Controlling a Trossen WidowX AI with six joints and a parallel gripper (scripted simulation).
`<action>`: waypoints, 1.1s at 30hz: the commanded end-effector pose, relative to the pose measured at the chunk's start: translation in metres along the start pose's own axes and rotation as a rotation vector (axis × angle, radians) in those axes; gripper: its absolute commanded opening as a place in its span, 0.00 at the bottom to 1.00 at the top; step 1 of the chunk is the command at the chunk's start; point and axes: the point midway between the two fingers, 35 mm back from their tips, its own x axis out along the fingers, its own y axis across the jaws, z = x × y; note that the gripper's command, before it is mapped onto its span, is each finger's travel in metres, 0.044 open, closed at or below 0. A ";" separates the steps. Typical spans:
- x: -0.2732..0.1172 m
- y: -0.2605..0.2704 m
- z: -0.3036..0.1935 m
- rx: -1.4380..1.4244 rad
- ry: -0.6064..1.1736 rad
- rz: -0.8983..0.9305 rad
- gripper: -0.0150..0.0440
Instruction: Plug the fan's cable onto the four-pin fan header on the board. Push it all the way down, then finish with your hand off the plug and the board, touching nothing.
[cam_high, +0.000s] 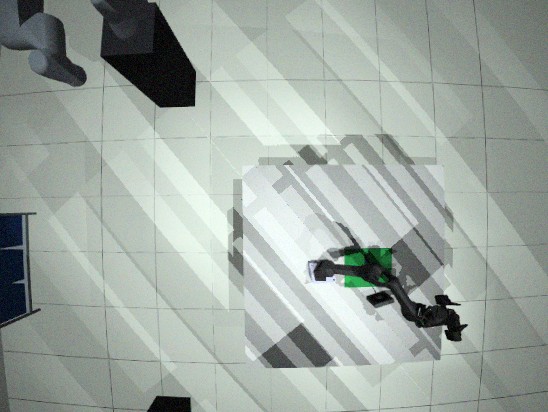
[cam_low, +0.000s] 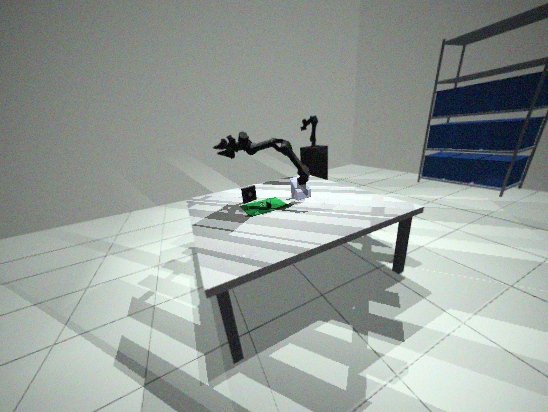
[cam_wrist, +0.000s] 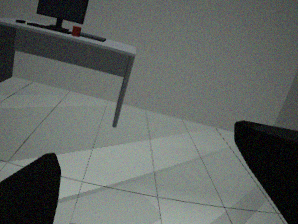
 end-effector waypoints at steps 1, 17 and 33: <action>0.000 0.000 0.000 0.000 0.000 0.000 0.98; -0.042 0.071 -0.158 0.731 0.731 -0.152 1.00; -0.198 0.231 -0.209 1.529 1.583 -0.627 1.00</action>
